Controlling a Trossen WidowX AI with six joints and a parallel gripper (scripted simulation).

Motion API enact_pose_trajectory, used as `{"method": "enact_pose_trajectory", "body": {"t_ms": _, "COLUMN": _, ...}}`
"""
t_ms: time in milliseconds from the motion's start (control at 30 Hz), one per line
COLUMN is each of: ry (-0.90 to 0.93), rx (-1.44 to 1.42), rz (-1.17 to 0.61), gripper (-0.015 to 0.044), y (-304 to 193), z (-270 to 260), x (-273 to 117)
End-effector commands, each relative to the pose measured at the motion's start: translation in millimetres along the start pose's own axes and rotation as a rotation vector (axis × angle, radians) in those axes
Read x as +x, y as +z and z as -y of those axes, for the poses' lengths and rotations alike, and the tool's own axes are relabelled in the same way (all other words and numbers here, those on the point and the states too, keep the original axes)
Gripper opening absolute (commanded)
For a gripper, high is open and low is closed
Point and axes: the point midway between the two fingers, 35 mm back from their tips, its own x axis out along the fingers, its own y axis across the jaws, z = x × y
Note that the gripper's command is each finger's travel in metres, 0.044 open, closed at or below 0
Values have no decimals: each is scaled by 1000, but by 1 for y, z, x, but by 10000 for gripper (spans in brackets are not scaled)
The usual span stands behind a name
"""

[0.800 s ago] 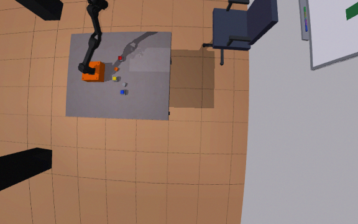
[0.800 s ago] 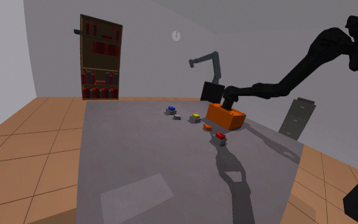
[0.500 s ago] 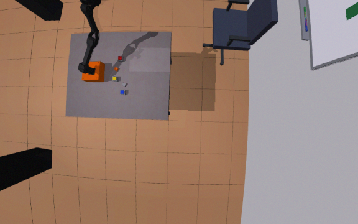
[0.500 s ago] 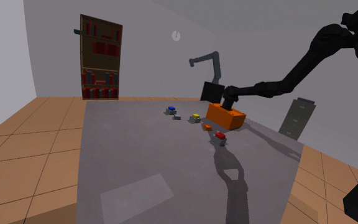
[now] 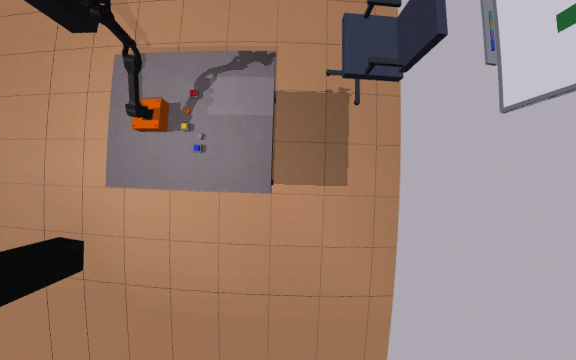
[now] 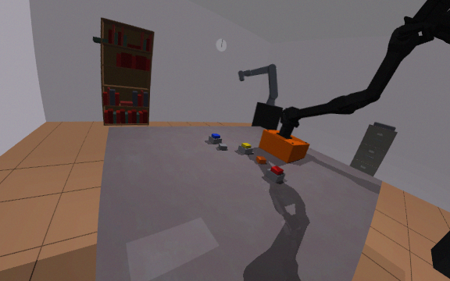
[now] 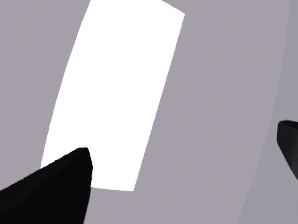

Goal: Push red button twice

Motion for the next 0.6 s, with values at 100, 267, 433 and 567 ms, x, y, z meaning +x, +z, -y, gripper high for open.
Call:
{"method": "enact_pose_trajectory", "body": {"t_ms": 100, "ry": 216, "rx": 369, "rz": -36, "gripper": 400, "y": -18, "z": -118, "x": -13}}
{"method": "enact_pose_trajectory", "body": {"t_ms": 267, "ry": 356, "rx": 638, "rz": -59, "gripper": 400, "y": -11, "z": -193, "x": -30}}
{"method": "enact_pose_trajectory", "body": {"t_ms": 433, "ry": 502, "rx": 921, "rz": -79, "gripper": 400, "y": 15, "z": -263, "x": -52}}
{"method": "enact_pose_trajectory", "body": {"t_ms": 567, "ry": 627, "rx": 1154, "rz": -91, "gripper": 400, "y": 49, "z": -311, "x": -72}}
